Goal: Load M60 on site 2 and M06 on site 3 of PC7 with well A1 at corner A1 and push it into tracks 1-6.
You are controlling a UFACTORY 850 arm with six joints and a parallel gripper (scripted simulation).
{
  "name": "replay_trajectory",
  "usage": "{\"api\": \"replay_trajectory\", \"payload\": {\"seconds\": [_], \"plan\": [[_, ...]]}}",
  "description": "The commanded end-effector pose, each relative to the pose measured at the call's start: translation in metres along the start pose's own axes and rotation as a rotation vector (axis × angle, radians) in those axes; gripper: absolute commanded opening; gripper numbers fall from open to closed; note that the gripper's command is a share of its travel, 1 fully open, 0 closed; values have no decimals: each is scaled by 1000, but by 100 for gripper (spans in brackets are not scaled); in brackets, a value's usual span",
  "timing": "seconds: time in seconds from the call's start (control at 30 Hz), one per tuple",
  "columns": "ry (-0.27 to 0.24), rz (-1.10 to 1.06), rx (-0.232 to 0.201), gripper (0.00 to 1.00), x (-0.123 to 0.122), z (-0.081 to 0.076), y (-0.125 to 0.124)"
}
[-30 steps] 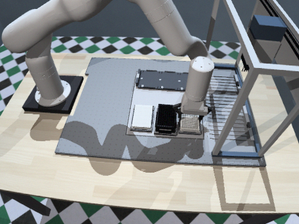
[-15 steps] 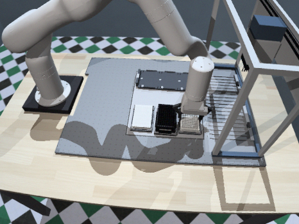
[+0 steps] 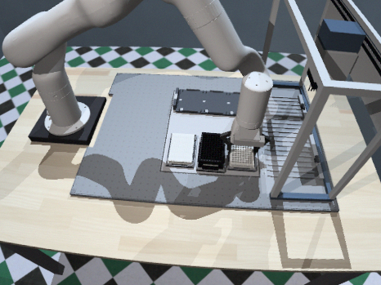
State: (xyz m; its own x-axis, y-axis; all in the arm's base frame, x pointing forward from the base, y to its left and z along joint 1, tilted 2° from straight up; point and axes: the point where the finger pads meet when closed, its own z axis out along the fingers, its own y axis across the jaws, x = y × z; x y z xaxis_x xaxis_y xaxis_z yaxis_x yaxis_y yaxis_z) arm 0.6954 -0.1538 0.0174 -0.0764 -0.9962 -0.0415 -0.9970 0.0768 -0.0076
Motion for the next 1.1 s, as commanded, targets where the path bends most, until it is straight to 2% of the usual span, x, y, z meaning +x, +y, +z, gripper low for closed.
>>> {"api": "replay_trajectory", "payload": {"seconds": [0.0,1.07], "plan": [[0,0,2,0,0,-2,-1],[0,0,2,0,0,-21,-1]]}}
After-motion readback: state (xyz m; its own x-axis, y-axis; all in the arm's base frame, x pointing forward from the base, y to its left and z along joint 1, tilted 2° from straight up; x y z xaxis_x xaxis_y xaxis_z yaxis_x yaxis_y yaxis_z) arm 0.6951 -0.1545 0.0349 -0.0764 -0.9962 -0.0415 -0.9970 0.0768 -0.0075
